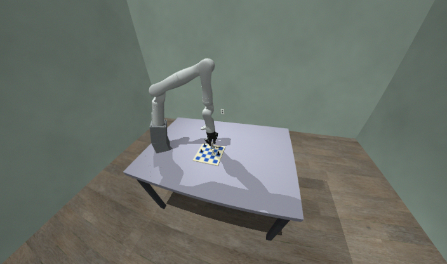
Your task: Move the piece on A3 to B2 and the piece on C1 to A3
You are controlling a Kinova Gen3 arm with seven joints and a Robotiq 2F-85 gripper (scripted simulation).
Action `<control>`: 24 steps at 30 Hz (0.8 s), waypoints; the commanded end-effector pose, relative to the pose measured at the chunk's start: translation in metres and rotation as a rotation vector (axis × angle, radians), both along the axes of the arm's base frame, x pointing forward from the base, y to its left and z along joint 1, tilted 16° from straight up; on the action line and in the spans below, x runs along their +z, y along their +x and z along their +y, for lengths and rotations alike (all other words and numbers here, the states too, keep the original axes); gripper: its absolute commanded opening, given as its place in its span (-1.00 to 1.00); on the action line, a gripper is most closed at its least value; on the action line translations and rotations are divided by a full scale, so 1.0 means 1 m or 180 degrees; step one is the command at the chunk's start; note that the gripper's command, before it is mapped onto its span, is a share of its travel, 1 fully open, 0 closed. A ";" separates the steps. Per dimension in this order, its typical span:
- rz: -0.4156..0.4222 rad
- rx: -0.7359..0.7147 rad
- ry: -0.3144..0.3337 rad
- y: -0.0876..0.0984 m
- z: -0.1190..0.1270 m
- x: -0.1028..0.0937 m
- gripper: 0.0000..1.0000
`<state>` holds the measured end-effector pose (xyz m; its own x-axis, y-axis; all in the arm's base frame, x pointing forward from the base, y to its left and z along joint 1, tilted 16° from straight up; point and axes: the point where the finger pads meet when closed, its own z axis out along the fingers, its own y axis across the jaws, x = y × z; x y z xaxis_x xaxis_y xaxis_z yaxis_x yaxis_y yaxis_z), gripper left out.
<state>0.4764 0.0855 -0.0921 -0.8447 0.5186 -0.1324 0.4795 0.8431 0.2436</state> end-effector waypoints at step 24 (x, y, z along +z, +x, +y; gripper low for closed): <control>-0.0004 -0.0001 0.0000 0.000 0.000 0.001 -1.00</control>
